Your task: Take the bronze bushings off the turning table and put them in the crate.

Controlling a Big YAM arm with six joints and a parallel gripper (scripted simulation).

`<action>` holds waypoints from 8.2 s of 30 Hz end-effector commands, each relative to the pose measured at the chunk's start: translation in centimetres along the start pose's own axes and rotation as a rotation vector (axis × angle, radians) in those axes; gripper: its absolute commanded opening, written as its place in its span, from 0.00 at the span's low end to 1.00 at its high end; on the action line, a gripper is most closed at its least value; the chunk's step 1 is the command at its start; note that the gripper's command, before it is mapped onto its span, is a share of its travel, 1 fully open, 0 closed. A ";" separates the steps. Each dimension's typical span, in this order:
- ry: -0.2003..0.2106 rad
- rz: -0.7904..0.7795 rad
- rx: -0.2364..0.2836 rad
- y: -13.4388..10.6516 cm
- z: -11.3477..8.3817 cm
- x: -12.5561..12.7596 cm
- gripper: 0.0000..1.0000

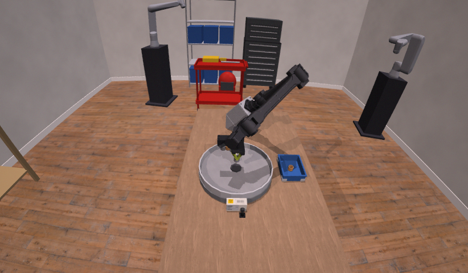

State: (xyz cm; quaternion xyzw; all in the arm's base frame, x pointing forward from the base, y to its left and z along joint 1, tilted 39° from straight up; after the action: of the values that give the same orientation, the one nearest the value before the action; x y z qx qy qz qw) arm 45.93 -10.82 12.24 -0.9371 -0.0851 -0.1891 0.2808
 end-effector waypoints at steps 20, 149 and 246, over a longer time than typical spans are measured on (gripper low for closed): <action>0.040 0.017 -0.032 1.1 -2.0 0.9 0.00; 0.048 -0.015 -0.030 -0.4 0.3 2.4 0.00; 0.036 -0.012 -0.021 -0.2 3.9 1.5 0.00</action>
State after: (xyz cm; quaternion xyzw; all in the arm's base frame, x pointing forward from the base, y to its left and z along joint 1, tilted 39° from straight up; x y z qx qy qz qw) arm 47.28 -8.20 8.28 -0.9379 -0.0771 -0.1876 0.2814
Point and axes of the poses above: the point where the finger pads meet when closed, its own z axis out along the fingers, its own x axis across the jaws, y = z × x, the point moved 7 cm from there along -z, back along the fingers, and after that the axes turned 4 degrees about -z, right-handed, at the moved point
